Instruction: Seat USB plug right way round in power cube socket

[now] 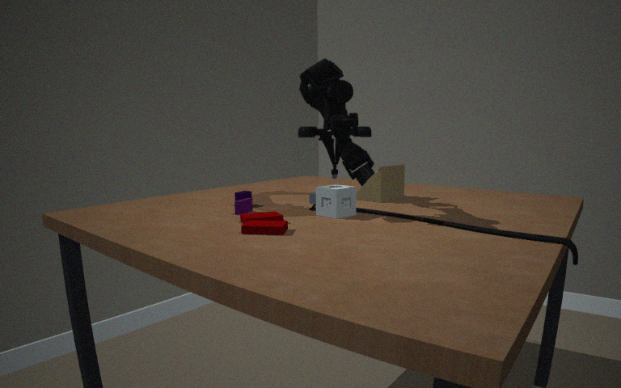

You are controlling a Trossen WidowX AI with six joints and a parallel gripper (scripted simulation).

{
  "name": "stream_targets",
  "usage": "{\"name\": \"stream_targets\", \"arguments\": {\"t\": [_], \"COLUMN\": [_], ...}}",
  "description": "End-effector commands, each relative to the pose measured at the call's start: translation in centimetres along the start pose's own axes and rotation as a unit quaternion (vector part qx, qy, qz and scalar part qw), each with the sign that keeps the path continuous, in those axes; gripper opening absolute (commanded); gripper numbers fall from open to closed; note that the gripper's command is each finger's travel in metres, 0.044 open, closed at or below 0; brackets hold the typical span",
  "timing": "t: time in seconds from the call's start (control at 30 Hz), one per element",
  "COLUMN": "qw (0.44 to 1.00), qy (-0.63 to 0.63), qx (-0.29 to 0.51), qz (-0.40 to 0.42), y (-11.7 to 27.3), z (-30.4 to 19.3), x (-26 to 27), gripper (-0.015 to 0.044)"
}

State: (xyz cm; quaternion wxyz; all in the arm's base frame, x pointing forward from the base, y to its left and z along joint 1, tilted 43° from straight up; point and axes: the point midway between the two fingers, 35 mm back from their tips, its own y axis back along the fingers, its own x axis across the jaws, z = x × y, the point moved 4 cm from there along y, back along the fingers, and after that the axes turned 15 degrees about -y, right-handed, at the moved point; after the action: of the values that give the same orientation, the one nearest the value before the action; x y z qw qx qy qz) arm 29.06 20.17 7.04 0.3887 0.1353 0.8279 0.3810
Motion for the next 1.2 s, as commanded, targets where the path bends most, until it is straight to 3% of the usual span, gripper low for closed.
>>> {"name": "stream_targets", "arguments": {"t": [0.0, 0.6, 1.17], "qw": [0.999, 0.96, 0.959], "qy": [0.049, 0.279, 0.284], "qx": [-0.001, -0.001, -0.001], "qz": [0.0, 0.0, 0.0], "y": [0.0, 0.0, -0.04], "z": [0.01, 0.01, 0.03], "x": [0.02, 0.02, 0.0], "gripper": [0.0, 0.0, 0.0]}}
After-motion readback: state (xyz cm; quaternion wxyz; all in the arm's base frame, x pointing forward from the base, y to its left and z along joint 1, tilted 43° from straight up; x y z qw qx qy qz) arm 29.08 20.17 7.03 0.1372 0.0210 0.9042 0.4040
